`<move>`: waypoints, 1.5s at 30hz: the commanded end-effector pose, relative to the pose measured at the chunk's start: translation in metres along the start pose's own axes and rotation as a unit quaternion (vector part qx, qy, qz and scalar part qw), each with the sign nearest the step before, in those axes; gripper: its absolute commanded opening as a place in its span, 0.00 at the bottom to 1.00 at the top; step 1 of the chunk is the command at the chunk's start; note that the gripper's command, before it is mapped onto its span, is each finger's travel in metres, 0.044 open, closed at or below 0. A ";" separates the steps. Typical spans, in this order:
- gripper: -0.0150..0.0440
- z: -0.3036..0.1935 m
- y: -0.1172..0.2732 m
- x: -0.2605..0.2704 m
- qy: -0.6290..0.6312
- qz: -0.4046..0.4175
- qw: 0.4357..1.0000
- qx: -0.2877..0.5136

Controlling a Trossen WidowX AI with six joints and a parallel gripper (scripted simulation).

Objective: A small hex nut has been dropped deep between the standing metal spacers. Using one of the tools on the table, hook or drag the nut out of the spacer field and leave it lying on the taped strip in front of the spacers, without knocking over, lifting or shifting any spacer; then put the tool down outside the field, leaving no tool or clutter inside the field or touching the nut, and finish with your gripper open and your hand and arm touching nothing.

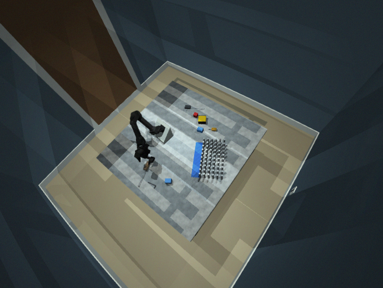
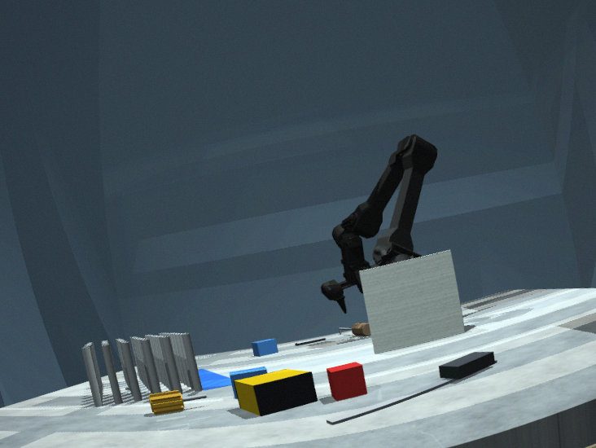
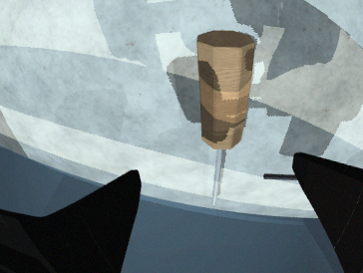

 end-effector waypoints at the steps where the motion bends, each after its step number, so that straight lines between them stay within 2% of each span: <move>1: 1.00 0.000 0.000 -0.001 -0.006 -0.002 1.000 0.001; 5: 1.00 0.000 0.000 -0.001 0.000 0.003 1.000 -0.001; 9: 1.00 -0.003 0.003 -0.014 0.026 0.054 0.998 -0.011; 14: 1.00 -0.003 0.003 -0.014 0.028 0.057 0.998 -0.012; 20: 0.73 -0.003 0.003 -0.014 0.028 0.057 0.998 -0.012; 32: 0.73 -0.003 0.002 -0.015 0.028 0.057 0.998 -0.012; 45: 0.73 0.004 -0.016 -0.022 0.028 0.057 0.998 -0.013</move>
Point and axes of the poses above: the point midway between the two fingers, 35 mm back from their tips, its own y axis back along the fingers, its own x axis across the jaws, z = x × y, the point moved 7 cm from there along y, back along the fingers, and after that the axes turned 11 degrees about y, right-handed, at the moved point
